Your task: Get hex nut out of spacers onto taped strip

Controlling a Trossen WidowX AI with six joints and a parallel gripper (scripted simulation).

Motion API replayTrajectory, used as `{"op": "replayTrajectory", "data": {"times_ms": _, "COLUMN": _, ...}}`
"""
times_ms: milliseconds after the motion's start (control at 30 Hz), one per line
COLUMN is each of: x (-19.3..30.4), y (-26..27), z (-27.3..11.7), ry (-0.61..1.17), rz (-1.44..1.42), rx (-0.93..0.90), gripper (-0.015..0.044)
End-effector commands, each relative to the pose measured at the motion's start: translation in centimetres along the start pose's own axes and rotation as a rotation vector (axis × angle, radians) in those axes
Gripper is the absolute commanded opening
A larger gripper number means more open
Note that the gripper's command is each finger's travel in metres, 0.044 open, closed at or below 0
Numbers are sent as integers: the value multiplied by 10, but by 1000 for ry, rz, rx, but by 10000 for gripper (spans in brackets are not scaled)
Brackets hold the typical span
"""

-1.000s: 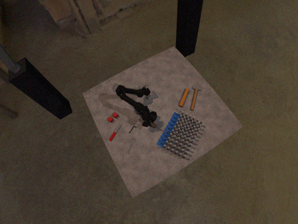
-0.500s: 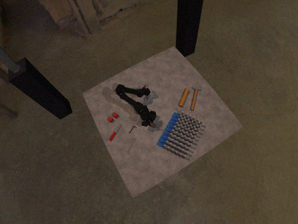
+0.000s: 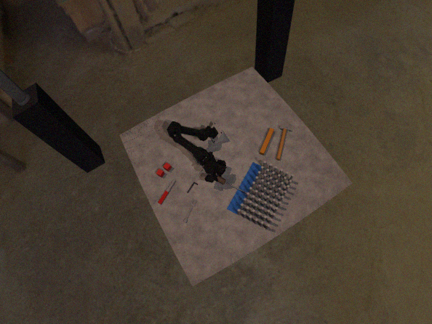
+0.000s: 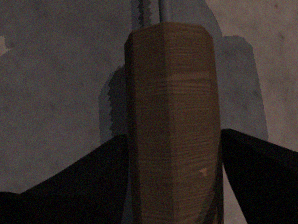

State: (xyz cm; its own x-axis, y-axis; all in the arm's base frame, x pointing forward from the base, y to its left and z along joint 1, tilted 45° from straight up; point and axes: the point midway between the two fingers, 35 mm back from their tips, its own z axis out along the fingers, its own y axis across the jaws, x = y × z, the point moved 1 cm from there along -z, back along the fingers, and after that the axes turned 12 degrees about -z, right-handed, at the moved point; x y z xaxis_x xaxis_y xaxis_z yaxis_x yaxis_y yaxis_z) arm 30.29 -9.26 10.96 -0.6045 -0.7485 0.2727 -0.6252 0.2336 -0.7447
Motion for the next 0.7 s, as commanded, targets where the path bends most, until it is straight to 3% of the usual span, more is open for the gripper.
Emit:
{"op": "replayTrajectory", "data": {"times_ms": 0, "x": -2, "y": -5, "z": -4, "ry": -2, "rz": 7, "rx": 9, "gripper": 0}}
{"op": "replayTrajectory", "data": {"times_ms": 667, "x": -9, "y": -12, "z": -15, "ry": -2, "rz": 12, "rx": 12, "gripper": 0}}
